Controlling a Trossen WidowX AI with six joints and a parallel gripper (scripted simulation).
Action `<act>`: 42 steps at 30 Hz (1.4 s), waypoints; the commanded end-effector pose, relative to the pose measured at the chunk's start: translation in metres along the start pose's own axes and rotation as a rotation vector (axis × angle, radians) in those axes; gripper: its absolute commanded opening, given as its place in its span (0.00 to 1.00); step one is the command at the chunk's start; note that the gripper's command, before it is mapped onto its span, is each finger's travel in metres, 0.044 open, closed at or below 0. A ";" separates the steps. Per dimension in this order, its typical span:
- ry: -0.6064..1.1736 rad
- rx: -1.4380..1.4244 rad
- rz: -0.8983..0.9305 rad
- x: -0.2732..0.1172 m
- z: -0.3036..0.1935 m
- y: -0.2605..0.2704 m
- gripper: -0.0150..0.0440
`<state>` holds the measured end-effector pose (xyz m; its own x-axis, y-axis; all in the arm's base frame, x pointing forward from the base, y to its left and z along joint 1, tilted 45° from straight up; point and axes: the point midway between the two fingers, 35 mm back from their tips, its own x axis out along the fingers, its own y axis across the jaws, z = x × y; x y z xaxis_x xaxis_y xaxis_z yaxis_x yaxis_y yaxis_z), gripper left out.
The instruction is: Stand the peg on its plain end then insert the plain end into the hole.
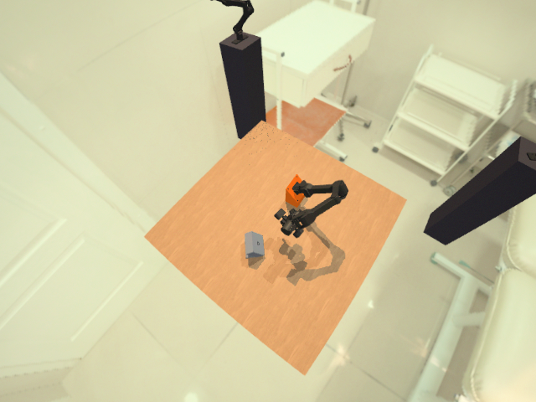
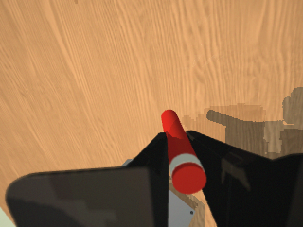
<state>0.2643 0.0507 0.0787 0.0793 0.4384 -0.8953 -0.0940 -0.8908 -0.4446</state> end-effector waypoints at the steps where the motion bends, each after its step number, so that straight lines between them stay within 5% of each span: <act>1: 0.028 -0.017 0.036 0.000 -0.004 0.002 0.25; 42: 0.361 -0.176 0.350 -0.005 -0.057 -0.005 0.25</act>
<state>0.3176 0.0472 0.0833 0.3842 0.0924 -0.9186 -0.0031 -0.9948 -0.1014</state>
